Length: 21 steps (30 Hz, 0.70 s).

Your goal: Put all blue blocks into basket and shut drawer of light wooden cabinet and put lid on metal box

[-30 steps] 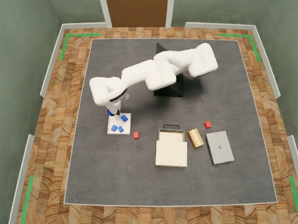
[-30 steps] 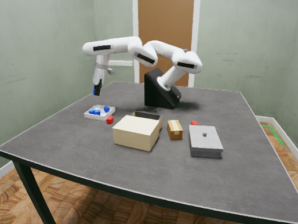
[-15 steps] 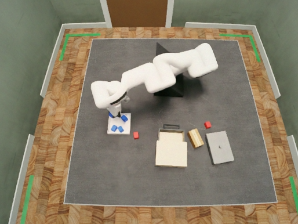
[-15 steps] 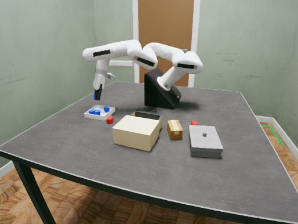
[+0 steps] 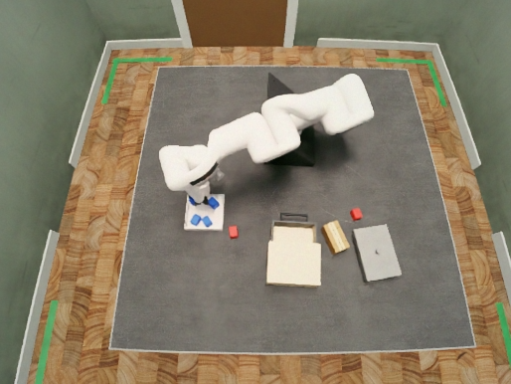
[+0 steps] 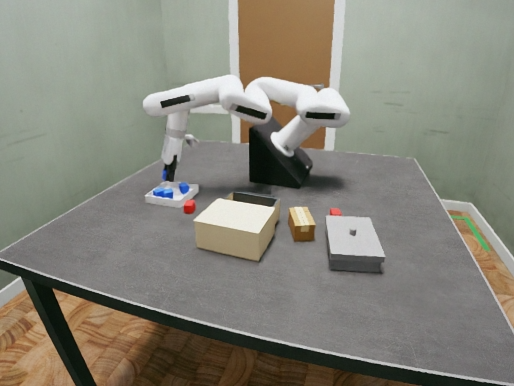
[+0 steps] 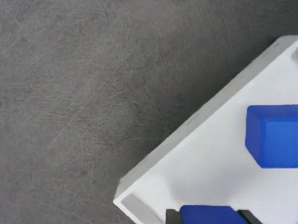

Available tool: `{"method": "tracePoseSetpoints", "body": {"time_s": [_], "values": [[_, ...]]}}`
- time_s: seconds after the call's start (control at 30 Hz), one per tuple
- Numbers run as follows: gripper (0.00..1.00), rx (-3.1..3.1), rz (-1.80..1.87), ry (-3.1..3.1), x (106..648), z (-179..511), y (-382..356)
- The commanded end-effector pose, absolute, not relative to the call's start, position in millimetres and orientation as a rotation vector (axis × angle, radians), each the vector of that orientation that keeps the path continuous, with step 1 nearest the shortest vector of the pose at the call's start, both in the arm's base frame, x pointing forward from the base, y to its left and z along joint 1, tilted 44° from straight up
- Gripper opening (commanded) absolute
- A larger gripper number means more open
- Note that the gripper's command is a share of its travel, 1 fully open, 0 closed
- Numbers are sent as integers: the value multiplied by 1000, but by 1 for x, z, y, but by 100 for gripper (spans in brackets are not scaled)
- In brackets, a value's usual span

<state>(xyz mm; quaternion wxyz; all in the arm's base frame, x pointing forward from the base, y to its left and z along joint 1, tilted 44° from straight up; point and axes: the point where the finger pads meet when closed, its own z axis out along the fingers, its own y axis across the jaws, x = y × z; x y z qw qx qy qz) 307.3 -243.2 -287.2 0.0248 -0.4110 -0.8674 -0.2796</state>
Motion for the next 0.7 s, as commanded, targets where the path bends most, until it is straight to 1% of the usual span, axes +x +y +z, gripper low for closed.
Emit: {"method": "tracePoseSetpoints", "body": {"time_s": [0.0,0.67], "values": [[0,-1093,-1055,-2480,310,-293,-240],[0,-1093,-1055,-2480,312,-313,-221]]}}
